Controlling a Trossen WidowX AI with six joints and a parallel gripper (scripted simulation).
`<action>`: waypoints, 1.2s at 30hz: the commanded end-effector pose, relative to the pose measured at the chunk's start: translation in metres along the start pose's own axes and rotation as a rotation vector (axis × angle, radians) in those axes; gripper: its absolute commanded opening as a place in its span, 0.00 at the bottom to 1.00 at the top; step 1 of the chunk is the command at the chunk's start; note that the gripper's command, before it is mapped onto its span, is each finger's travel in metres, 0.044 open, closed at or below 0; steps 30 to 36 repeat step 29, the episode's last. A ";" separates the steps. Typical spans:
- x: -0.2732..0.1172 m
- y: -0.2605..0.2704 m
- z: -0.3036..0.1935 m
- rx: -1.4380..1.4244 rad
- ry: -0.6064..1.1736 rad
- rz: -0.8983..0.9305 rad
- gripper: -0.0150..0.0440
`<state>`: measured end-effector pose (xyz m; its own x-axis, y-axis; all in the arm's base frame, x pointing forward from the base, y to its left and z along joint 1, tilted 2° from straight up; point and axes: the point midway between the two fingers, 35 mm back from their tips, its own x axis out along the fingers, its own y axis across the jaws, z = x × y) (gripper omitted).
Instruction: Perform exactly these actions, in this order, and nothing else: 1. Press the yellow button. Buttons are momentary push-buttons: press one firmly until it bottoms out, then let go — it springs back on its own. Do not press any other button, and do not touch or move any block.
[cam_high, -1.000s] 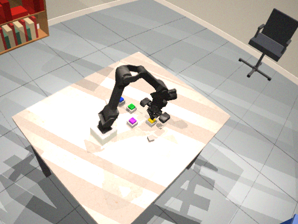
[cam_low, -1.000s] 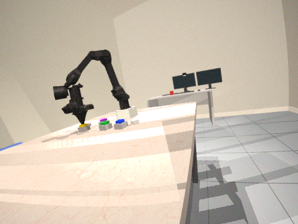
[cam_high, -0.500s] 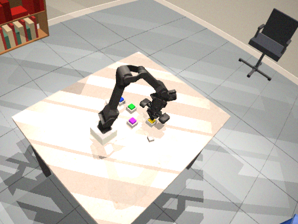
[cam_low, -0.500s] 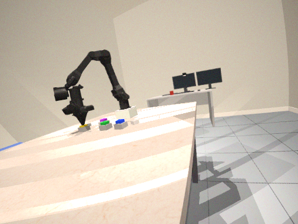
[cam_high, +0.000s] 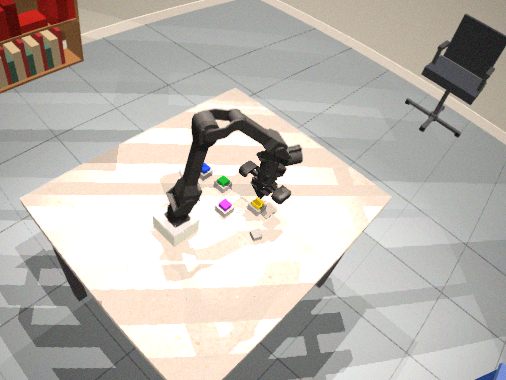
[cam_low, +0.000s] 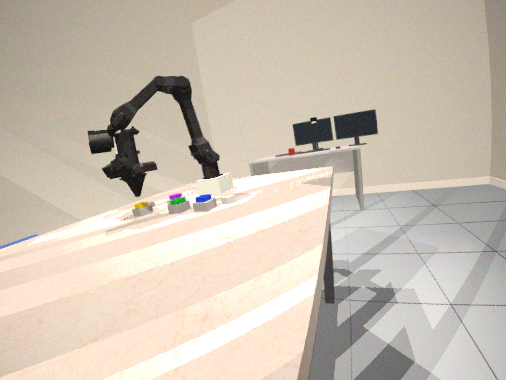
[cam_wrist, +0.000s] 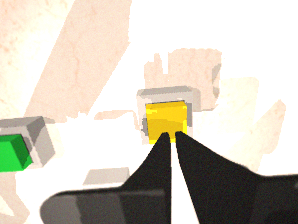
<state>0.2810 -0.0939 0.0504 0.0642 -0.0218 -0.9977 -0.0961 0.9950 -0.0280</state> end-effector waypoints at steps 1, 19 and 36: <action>-0.005 0.009 0.003 -0.003 0.008 0.002 0.38; -0.056 0.265 0.008 -0.002 0.010 0.030 0.93; -0.071 0.323 -0.027 -0.001 0.012 0.035 0.93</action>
